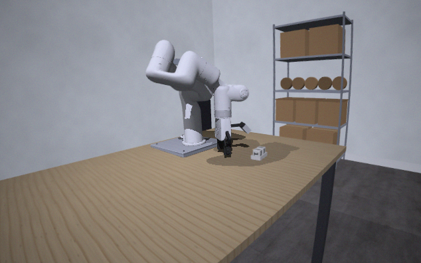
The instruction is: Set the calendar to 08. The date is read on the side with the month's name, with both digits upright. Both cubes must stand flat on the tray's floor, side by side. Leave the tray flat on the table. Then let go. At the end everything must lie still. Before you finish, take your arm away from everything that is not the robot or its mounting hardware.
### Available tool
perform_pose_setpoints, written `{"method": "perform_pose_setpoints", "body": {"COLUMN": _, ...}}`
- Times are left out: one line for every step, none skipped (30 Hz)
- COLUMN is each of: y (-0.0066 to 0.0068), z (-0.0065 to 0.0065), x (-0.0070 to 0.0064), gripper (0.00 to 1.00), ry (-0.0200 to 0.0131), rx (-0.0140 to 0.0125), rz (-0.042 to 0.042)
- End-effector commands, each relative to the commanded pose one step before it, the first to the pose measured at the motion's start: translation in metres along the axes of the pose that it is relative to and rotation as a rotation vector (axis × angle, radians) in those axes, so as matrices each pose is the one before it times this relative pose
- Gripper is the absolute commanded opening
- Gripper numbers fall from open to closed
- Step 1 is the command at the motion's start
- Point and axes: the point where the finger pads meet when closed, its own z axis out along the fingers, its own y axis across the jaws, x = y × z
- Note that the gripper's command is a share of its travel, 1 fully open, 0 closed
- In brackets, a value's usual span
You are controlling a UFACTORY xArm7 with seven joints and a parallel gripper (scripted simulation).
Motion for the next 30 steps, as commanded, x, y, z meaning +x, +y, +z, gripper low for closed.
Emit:
{"method": "perform_pose_setpoints", "body": {"y": 0.00065, "z": -0.00058, "x": 0.00038, "gripper": 1.0, "ry": 0.00047, "rx": -0.00216, "rz": -0.0003}}
{"method": "perform_pose_setpoints", "body": {"y": 0.0, "z": 0.0, "x": 0.0, "gripper": 1.0, "ry": 0.0, "rx": 0.0, "rz": 0.0}}
{"method": "perform_pose_setpoints", "body": {"y": 0.0, "z": 0.0, "x": 0.0, "gripper": 1.0, "ry": 0.0, "rx": 0.0, "rz": 0.0}}
{"method": "perform_pose_setpoints", "body": {"y": 0.0, "z": 0.0, "x": 0.0, "gripper": 1.0, "ry": 0.0, "rx": 0.0, "rz": 0.0}}
{"method": "perform_pose_setpoints", "body": {"y": 0.0, "z": 0.0, "x": 0.0, "gripper": 1.0, "ry": 0.0, "rx": 0.0, "rz": 0.0}}
{"method": "perform_pose_setpoints", "body": {"y": 0.0, "z": 0.0, "x": 0.0, "gripper": 1.0, "ry": 0.0, "rx": 0.0, "rz": 0.0}}
{"method": "perform_pose_setpoints", "body": {"y": 0.0, "z": 0.0, "x": 0.0, "gripper": 1.0, "ry": 0.0, "rx": 0.0, "rz": 0.0}}
{"method": "perform_pose_setpoints", "body": {"y": 0.0, "z": 0.0, "x": 0.0, "gripper": 1.0, "ry": 0.0, "rx": 0.0, "rz": 0.0}}
{"method": "perform_pose_setpoints", "body": {"y": 0.0, "z": 0.0, "x": 0.0, "gripper": 1.0, "ry": 0.0, "rx": 0.0, "rz": 0.0}}
{"method": "perform_pose_setpoints", "body": {"y": 0.0, "z": 0.0, "x": 0.0, "gripper": 1.0, "ry": 0.0, "rx": 0.0, "rz": 0.0}}
{"method": "perform_pose_setpoints", "body": {"y": 0.0, "z": -0.00004, "x": 0.0, "gripper": 1.0, "ry": 0.0, "rx": 0.0, "rz": 0.0}}
{"method": "perform_pose_setpoints", "body": {"y": 0.0, "z": -0.00028, "x": 0.0, "gripper": 1.0, "ry": 0.0, "rx": 0.0, "rz": 0.0}}
{"method": "perform_pose_setpoints", "body": {"y": 0.0, "z": -0.00068, "x": 0.0, "gripper": 1.0, "ry": 0.0, "rx": -0.00001, "rz": 0.00001}}
{"method": "perform_pose_setpoints", "body": {"y": 0.0, "z": 0.0, "x": 0.0, "gripper": 1.0, "ry": 0.0, "rx": 0.0, "rz": 0.0}}
{"method": "perform_pose_setpoints", "body": {"y": 0.0, "z": 0.0, "x": 0.0, "gripper": 1.0, "ry": 0.0, "rx": 0.0, "rz": 0.0}}
{"method": "perform_pose_setpoints", "body": {"y": 0.0, "z": -0.00118, "x": 0.0, "gripper": 1.0, "ry": 0.0, "rx": -0.00001, "rz": 0.00001}}
{"method": "perform_pose_setpoints", "body": {"y": 0.0, "z": -0.00172, "x": 0.0, "gripper": 1.0, "ry": 0.0, "rx": 0.00001, "rz": -0.00001}}
{"method": "perform_pose_setpoints", "body": {"y": 0.0, "z": -0.00225, "x": 0.0, "gripper": 1.0, "ry": 0.0, "rx": 0.0, "rz": 0.0}}
{"method": "perform_pose_setpoints", "body": {"y": 0.0, "z": -0.00274, "x": 0.0, "gripper": 1.0, "ry": 0.0, "rx": 0.0, "rz": 0.0}}
{"method": "perform_pose_setpoints", "body": {"y": 0.0, "z": -0.00316, "x": 0.0, "gripper": 1.0, "ry": 0.0, "rx": -0.00001, "rz": 0.00001}}
{"method": "perform_pose_setpoints", "body": {"y": -0.00001, "z": -0.00346, "x": 0.0, "gripper": 1.0, "ry": 0.0, "rx": 0.00001, "rz": -0.00001}}
{"method": "perform_pose_setpoints", "body": {"y": 0.0, "z": -0.00364, "x": 0.0, "gripper": 1.0, "ry": 0.0, "rx": 0.0, "rz": 0.0}}
{"method": "perform_pose_setpoints", "body": {"y": 0.00001, "z": -0.00369, "x": 0.0, "gripper": 1.0, "ry": 0.0, "rx": -0.00001, "rz": 0.00001}}
{"method": "perform_pose_setpoints", "body": {"y": 0.0, "z": -0.00358, "x": 0.0, "gripper": 1.0, "ry": 0.0, "rx": 0.0, "rz": 0.0}}
{"method": "perform_pose_setpoints", "body": {"y": -0.00001, "z": -0.00333, "x": -0.00001, "gripper": 1.0, "ry": 0.00001, "rx": 0.00001, "rz": -0.00001}}
{"method": "perform_pose_setpoints", "body": {"y": 0.00001, "z": -0.00295, "x": 0.00001, "gripper": 1.0, "ry": -0.00001, "rx": -0.00001, "rz": 0.00001}}
{"method": "perform_pose_setpoints", "body": {"y": -0.00001, "z": -0.00246, "x": 0.0, "gripper": 1.0, "ry": 0.0, "rx": 0.00001, "rz": -0.00001}}
{"method": "perform_pose_setpoints", "body": {"y": 0.00001, "z": -0.0019, "x": 0.0, "gripper": 1.0, "ry": 0.0, "rx": -0.00001, "rz": 0.00001}}
{"method": "perform_pose_setpoints", "body": {"y": 0.0, "z": -0.00131, "x": 0.0, "gripper": 1.0, "ry": 0.0, "rx": 0.00001, "rz": 0.0}}
{"method": "perform_pose_setpoints", "body": {"y": 0.0, "z": -0.00076, "x": 0.0, "gripper": 1.0, "ry": 0.0, "rx": 0.00001, "rz": -0.00001}}
